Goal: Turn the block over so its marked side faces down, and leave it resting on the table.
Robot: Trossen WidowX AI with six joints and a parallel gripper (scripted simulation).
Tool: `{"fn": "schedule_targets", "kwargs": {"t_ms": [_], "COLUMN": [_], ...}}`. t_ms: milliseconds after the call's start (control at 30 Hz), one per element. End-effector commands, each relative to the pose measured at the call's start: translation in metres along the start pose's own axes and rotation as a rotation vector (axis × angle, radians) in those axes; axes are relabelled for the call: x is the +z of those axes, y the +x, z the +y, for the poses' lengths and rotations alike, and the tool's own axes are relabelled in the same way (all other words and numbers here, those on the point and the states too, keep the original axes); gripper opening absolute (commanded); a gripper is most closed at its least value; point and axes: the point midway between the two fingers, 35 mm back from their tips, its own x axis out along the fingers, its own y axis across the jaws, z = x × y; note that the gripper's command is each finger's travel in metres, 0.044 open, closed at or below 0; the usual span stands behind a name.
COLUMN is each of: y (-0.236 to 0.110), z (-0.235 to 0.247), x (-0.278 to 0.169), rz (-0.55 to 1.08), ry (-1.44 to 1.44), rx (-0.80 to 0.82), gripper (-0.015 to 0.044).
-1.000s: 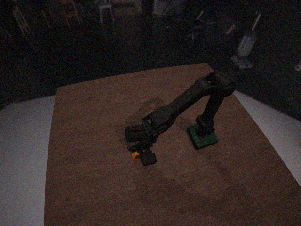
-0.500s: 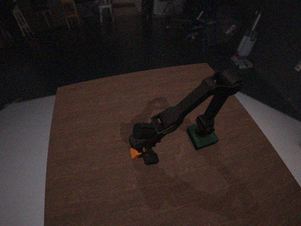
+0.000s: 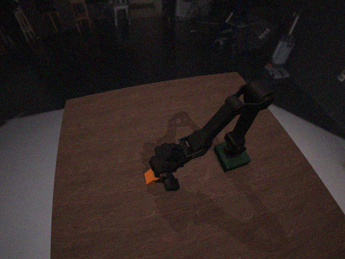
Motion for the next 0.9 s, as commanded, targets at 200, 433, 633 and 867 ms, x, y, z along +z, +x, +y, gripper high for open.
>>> {"fn": "schedule_targets", "kwargs": {"t_ms": [200, 433, 633, 867], "y": [0.007, 0.003, -0.005, -0.007], "z": [-0.001, -0.001, -0.002, -0.002], "x": [-0.010, -0.015, -0.018, -0.017], "rz": [-0.140, -0.240, -0.316, -0.350], "ry": [-0.006, -0.006, -0.006, -0.006], "rx": [-0.004, -0.004, -0.005, -0.005], "gripper": [0.0000, 0.0000, 0.0000, 0.0000]}}
